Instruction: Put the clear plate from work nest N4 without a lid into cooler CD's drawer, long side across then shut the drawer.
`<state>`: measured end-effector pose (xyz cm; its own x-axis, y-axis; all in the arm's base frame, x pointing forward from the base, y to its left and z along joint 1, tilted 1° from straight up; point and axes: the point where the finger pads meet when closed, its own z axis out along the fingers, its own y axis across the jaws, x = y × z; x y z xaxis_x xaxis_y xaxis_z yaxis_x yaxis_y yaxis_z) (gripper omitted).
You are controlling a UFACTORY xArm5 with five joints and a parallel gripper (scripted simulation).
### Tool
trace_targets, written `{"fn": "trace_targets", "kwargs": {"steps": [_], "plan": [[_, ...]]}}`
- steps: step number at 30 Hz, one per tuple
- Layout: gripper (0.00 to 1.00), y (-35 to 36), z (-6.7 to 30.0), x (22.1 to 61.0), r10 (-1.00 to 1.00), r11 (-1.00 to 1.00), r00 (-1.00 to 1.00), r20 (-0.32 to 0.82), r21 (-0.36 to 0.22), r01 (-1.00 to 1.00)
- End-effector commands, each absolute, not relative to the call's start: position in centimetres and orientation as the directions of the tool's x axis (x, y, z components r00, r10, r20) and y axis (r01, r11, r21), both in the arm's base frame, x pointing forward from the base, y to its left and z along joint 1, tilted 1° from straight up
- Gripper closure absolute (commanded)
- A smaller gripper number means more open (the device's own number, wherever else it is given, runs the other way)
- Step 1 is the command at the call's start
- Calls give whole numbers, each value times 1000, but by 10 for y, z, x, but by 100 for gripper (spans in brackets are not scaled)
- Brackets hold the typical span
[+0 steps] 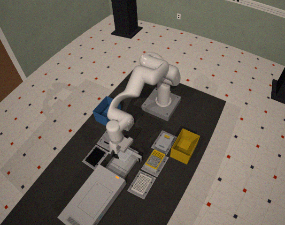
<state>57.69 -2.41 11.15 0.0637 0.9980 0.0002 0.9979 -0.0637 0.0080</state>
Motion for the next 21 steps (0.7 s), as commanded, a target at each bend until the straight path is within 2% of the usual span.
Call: {"fn": "trace_targets", "kwargs": {"steps": [1,21], "plan": [[100,-19,114,582,998,-64,64,-11,13,998],[100,-20,101,582,998,-64,64,-11,13,998]]}}
